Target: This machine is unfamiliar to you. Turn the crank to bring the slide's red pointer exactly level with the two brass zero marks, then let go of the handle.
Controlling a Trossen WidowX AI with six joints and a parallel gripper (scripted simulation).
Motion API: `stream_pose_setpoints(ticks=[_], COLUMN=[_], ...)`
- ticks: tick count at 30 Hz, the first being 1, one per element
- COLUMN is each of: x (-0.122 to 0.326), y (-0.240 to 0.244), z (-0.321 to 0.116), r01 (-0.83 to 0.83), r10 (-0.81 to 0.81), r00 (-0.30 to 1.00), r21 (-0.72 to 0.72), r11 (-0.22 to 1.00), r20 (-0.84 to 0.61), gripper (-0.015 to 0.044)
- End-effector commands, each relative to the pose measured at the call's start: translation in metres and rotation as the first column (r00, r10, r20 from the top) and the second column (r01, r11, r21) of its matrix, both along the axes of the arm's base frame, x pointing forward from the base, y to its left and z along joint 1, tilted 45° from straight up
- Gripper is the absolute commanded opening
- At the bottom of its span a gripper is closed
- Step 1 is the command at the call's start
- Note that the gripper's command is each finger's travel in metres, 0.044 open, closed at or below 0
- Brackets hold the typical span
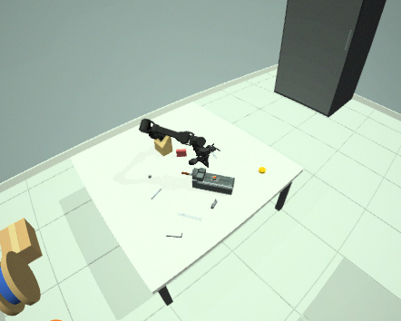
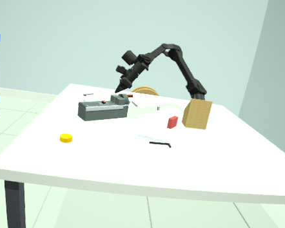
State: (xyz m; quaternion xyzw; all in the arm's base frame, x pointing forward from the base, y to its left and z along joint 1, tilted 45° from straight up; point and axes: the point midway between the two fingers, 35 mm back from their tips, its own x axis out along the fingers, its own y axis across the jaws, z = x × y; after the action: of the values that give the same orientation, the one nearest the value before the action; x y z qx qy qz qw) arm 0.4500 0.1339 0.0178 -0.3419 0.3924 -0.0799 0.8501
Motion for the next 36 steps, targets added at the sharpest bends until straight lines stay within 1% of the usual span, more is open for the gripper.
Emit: stream_pose_setpoints(ticks=[1, 16, 17, 18, 34, 35, 36], x=[0.0, 0.0, 0.0, 0.0, 0.0, 0.0, 0.0], y=[-0.0001, -0.0001, -0.0001, -0.0001, -0.0001, -0.0001, -0.0001], z=[0.0, 0.0, 0.0, 0.0, 0.0, 0.0, 0.0], r01=[0.0, 0.0, 0.0, 0.0, 0.0, 0.0, 0.0], r10=[0.0, 0.0, 0.0, 0.0, 0.0, 0.0, 0.0], r00=[1.0, 1.0, 1.0, 1.0, 1.0, 1.0, 1.0], r21=[0.0, 0.0, 0.0, 0.0, 0.0, 0.0, 0.0], r11=[1.0, 1.0, 1.0, 1.0, 1.0, 1.0, 1.0], r20=[0.0, 0.0, 0.0, 0.0, 0.0, 0.0, 0.0], gripper=[0.0026, 0.042, 0.044, 0.044, 0.002, 0.0, 0.0])
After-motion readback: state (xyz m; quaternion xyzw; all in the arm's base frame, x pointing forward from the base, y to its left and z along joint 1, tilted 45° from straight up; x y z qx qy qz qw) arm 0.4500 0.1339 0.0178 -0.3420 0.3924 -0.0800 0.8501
